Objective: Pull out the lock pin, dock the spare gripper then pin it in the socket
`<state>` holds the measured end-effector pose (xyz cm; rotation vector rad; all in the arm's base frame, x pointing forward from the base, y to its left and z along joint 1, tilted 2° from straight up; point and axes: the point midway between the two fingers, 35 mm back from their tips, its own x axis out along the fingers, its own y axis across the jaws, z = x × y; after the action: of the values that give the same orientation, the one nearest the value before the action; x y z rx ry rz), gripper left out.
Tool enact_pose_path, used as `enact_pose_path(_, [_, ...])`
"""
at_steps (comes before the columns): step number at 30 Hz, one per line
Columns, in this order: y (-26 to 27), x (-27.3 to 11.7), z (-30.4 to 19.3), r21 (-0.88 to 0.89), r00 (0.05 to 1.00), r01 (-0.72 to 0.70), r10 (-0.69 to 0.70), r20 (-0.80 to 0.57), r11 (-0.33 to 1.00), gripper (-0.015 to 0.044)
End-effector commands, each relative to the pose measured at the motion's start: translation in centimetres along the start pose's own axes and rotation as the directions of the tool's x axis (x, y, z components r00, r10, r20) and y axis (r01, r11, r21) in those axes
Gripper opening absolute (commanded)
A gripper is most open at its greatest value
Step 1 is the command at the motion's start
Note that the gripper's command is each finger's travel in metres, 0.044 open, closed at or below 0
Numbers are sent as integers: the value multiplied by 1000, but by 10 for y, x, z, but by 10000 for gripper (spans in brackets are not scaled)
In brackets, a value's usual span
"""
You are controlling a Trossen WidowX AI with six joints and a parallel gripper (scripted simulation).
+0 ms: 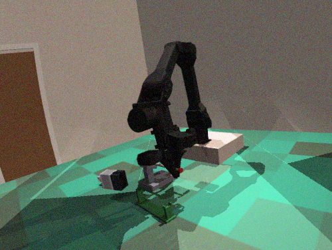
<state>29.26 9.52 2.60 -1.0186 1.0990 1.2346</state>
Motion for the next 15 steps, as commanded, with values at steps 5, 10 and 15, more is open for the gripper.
enact_pose_path(5, [0, 1, 7, 5, 1000, 1, -1, 1, 1000, 0])
enact_pose_path(10, [-1, 1, 10, 6, 1000, -1, 1, 1, 1000, 0])
enact_pose_path(15, [-1, 1, 14, 6, 1000, -2, 2, 0, 1000, 0])
